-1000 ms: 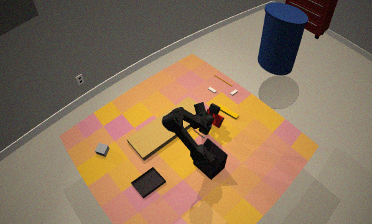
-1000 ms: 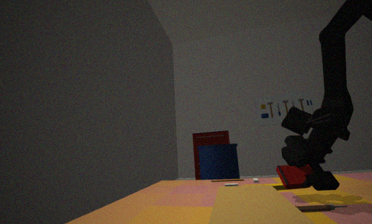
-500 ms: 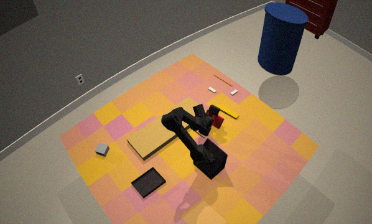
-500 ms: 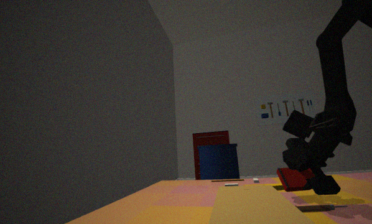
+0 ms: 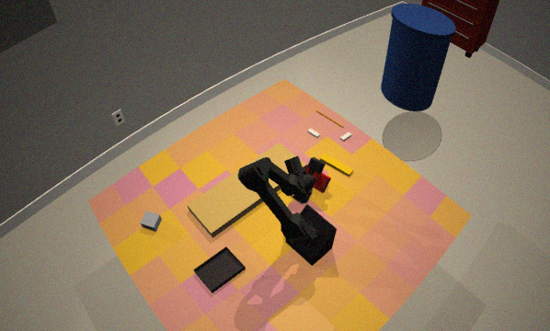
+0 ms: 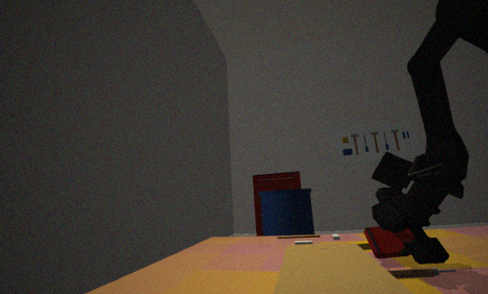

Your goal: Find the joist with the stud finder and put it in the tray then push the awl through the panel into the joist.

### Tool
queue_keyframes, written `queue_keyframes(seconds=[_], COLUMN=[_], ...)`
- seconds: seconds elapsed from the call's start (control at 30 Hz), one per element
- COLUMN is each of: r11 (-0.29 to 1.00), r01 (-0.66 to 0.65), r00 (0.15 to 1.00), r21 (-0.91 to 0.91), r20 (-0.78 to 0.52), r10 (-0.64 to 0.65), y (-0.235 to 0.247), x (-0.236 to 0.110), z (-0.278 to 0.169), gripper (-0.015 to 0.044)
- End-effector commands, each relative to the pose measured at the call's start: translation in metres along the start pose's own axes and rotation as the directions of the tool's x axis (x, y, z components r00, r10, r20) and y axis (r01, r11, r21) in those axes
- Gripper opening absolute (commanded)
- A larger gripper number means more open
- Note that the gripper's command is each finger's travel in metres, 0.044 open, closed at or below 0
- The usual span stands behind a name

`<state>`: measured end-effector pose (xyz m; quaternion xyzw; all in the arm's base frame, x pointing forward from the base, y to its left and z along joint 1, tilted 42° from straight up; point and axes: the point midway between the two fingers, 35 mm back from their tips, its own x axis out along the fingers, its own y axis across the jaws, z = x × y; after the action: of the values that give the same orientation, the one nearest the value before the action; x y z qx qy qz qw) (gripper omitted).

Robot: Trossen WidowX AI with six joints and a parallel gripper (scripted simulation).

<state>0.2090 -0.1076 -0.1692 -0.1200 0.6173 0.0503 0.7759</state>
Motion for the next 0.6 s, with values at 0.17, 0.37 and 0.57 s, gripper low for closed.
queue_keyframes(seconds=[0.17, 0.37, 0.57], r11=[1.000, 1.000, 1.000], r01=[0.001, 0.001, 0.001], r00=[1.000, 1.000, 1.000], r21=[0.001, 0.001, 0.001], r20=[0.001, 0.001, 0.001], r10=[-0.001, -0.001, -0.001], y=[-0.0006, -0.0006, -0.0007], x=[-0.0004, -0.0004, -0.0012], z=[0.0002, 0.0002, 0.0003], gripper=[0.0184, 0.0341, 0.0440])
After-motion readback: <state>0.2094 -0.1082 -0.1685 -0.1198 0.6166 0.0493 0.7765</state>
